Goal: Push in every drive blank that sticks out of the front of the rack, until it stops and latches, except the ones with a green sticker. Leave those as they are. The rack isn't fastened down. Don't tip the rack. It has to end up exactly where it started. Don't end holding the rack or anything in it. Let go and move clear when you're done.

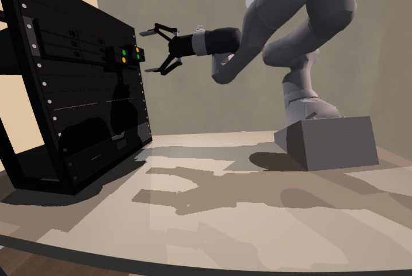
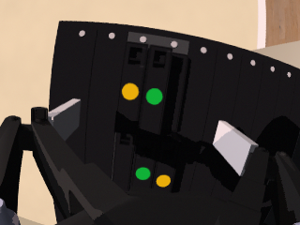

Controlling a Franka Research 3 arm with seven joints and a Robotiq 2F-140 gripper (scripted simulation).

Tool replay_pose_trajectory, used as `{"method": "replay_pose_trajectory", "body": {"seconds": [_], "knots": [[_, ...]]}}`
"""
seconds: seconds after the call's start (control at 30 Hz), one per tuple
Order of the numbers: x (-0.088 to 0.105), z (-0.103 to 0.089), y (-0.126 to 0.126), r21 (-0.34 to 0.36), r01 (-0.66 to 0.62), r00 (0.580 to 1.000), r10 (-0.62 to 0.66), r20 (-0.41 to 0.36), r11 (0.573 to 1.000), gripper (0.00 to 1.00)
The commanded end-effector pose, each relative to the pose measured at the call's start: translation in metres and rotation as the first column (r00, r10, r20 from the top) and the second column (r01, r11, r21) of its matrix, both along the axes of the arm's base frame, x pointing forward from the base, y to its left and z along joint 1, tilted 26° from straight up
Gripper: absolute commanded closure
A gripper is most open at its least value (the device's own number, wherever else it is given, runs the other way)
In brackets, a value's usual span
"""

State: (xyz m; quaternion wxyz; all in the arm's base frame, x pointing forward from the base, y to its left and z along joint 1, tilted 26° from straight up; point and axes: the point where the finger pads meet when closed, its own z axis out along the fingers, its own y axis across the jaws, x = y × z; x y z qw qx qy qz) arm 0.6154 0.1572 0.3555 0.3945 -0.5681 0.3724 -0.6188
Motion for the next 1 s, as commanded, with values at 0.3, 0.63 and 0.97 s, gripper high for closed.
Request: {"method": "replay_pose_trajectory", "body": {"seconds": [0.3, 0.63, 0.97], "knots": [[-0.0031, 0.0120, -0.0078, -0.023, -0.038, 0.999, 0.037, -0.015, 0.999, 0.00], [-0.0031, 0.0121, -0.0080, -0.023, -0.038, 0.999, 0.037, -0.015, 0.999, 0.00], [-0.0031, 0.0121, -0.0080, -0.023, -0.038, 0.999, 0.037, -0.015, 0.999, 0.00]]}}
